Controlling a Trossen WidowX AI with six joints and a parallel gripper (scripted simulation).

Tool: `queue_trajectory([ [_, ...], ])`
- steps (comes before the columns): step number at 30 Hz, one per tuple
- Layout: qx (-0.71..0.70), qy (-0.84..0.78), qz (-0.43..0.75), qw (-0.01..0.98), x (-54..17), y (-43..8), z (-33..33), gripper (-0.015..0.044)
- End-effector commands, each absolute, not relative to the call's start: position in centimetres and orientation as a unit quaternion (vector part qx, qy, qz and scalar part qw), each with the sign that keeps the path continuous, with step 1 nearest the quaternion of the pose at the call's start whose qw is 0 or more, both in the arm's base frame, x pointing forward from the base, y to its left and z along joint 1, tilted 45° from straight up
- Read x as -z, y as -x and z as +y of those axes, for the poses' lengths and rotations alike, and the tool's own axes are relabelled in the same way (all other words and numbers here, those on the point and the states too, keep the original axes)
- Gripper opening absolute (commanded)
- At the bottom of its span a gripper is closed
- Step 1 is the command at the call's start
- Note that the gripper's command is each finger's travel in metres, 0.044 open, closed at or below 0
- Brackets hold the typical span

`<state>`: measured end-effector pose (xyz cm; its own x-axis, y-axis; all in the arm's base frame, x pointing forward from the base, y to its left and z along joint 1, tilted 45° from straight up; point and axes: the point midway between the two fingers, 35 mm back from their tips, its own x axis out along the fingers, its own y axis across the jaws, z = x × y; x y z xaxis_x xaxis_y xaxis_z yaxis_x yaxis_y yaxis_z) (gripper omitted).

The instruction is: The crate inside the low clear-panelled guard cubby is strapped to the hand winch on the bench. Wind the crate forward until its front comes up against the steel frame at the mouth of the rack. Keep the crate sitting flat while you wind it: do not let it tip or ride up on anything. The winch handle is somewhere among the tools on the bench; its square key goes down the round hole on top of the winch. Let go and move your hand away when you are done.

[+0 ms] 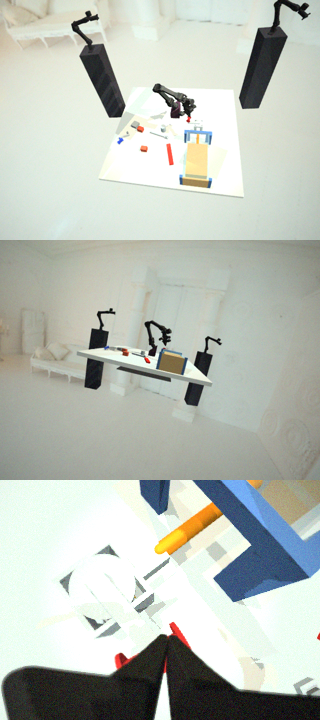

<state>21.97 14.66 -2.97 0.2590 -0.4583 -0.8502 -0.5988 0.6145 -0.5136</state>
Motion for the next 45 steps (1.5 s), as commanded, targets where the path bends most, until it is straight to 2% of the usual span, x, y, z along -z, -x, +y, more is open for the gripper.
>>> queue_trajectory([
  [1,-0.051,0.434,0.61,0.661,2.98,-21.91,14.66,0.0],
  [6,-0.035,0.435,0.636,0.636,3.08,-21.94,14.68,0.0],
  [12,0.026,0.437,0.717,0.542,3.01,-21.96,14.64,0.0],
  [38,0.042,0.438,0.737,0.514,2.9,-22.16,14.75,0.0],
  [40,0.062,0.433,0.726,0.531,2.92,-22.16,14.77,0.0053],
  [45,0.201,0.367,0.63,0.653,2.96,-21.79,14.84,0.0184],
])
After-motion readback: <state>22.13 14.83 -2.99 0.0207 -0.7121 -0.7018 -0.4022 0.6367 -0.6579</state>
